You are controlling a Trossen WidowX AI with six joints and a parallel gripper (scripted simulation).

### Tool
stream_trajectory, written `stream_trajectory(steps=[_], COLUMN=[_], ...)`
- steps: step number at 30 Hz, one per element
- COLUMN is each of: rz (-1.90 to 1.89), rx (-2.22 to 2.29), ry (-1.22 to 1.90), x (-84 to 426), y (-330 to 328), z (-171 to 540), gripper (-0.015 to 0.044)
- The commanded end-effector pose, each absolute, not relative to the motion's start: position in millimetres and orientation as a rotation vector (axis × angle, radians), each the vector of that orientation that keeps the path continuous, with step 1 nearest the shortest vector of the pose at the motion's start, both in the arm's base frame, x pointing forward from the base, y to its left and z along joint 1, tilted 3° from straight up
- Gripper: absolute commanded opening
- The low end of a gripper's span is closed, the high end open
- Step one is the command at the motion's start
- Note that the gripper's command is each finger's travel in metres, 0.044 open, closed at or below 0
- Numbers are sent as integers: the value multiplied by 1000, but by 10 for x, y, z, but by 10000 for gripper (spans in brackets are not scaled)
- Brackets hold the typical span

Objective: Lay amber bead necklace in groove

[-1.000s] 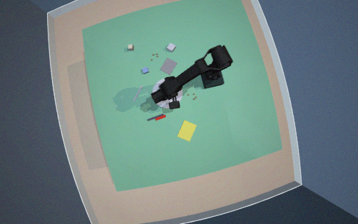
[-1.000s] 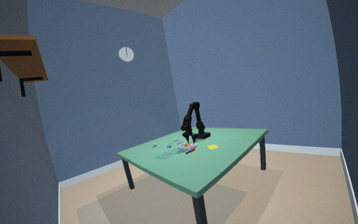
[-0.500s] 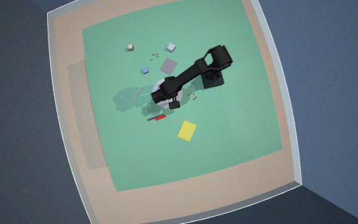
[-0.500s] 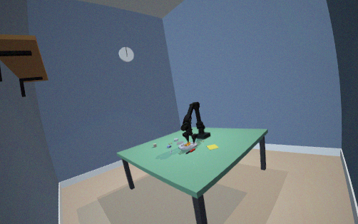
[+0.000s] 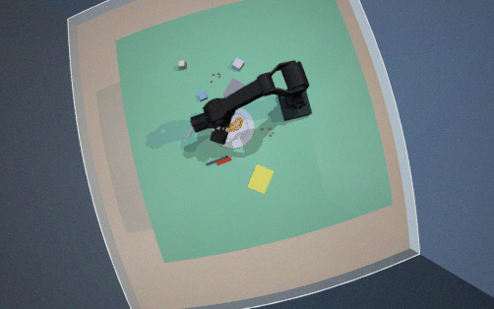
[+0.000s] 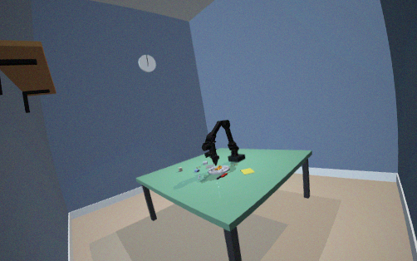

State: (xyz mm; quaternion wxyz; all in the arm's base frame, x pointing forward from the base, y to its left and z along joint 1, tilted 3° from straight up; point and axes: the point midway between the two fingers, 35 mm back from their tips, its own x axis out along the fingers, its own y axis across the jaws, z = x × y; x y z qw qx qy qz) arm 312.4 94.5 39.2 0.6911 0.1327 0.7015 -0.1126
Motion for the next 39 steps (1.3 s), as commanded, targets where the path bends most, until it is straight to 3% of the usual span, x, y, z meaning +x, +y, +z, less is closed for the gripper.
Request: stream_trajectory(steps=[1, 35, 39], rz=[-269, -269, -261], rx=[305, 305, 303], ry=[1574, 1575, 1570], x=[3129, 3120, 3137], y=[945, 954, 960], z=[334, -22, 2], gripper=[310, 310, 205])
